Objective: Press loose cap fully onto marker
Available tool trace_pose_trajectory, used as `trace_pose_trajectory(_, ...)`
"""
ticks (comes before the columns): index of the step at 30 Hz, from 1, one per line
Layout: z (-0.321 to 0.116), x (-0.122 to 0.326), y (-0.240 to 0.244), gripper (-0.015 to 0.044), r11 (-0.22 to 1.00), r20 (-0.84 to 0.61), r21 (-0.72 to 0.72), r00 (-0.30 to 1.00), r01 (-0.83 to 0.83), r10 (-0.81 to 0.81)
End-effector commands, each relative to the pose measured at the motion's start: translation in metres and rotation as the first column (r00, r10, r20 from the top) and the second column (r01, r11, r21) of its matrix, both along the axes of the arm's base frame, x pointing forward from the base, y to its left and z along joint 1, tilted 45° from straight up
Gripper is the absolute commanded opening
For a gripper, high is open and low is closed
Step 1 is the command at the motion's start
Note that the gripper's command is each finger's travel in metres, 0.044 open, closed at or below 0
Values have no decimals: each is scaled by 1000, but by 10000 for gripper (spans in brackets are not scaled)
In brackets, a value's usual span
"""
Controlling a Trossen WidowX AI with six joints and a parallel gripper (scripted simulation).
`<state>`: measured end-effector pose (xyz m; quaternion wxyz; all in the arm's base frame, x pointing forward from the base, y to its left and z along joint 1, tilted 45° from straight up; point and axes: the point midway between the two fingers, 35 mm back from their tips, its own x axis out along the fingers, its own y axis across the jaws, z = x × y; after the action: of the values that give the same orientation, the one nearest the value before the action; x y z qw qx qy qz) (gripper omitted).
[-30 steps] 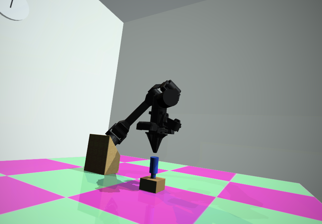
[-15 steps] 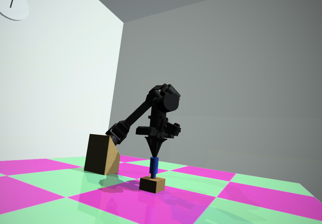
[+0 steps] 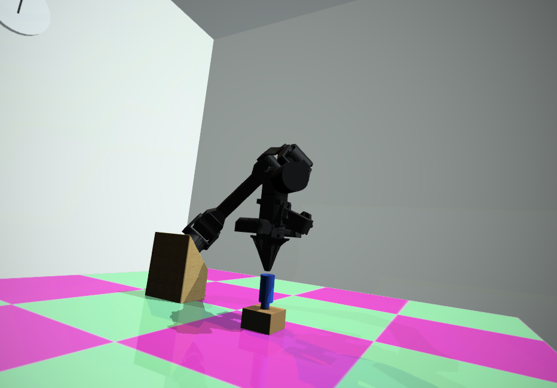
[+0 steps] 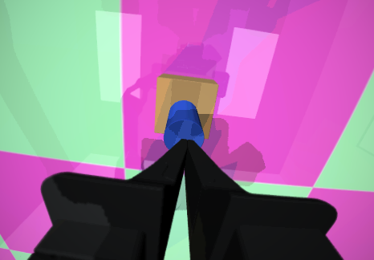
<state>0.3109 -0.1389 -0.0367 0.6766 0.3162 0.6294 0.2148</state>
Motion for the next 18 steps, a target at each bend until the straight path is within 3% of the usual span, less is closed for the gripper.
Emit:
trace_pose_trajectory(1, 23, -1, -29, 0, 1000, 13, -16, 1000, 6, -6)
trace_pose_trajectory(5, 55, -9, -57, 0, 1000, 13, -15, 1000, 5, -4)
trace_pose_trajectory(9, 57, -9, -58, 0, 1000, 13, -15, 1000, 4, -4)
trace_pose_trajectory(18, 57, -9, -58, 236, 1000, 13, -15, 1000, 4, -4)
